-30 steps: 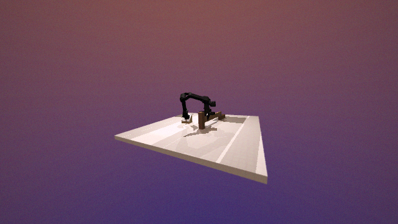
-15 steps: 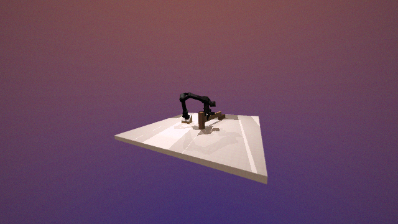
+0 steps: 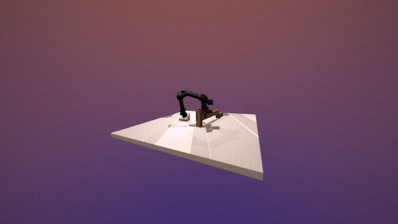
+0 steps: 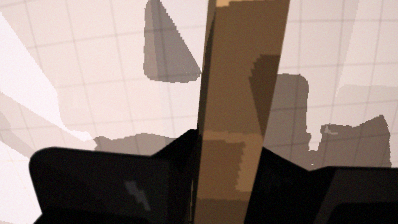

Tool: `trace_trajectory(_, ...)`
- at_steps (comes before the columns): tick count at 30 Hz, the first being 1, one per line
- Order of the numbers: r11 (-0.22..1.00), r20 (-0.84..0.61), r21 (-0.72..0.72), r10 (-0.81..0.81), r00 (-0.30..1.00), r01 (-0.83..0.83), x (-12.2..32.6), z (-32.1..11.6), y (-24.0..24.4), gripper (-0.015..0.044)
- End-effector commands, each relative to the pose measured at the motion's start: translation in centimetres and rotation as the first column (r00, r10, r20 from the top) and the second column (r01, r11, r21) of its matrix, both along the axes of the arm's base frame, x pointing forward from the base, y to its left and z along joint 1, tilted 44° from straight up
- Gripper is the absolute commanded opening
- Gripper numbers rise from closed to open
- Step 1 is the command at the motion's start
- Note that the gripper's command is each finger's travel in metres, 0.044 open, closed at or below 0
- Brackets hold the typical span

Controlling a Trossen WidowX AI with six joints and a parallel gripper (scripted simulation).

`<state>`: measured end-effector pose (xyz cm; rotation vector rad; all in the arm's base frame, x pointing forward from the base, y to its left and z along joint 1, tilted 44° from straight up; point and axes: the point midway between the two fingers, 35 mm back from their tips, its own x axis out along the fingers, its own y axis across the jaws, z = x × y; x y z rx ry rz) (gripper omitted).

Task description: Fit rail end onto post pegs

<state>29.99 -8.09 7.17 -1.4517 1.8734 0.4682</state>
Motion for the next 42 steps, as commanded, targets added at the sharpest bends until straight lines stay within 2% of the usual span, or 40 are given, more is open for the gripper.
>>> trace_trajectory(1,1.000,0.000,0.000,0.003,1.000,-0.003,-0.1,0.2,-0.1,0.0000)
trace_trajectory(13,1.000,0.000,0.000,0.003,1.000,-0.003,-0.2,0.5,-0.3,0.0000)
trace_trajectory(30,1.000,0.000,0.001,0.000,1.000,0.000,-0.1,0.3,-0.3,0.0440)
trace_trajectory(34,1.000,0.000,0.001,0.000,1.000,0.000,0.0,0.3,-0.1,0.0440)
trace_trajectory(38,1.000,0.001,0.003,0.003,1.000,-0.003,1.1,0.4,3.6,0.0440)
trace_trajectory(42,1.000,0.001,0.003,0.003,1.000,-0.003,1.1,0.4,3.8,0.0440)
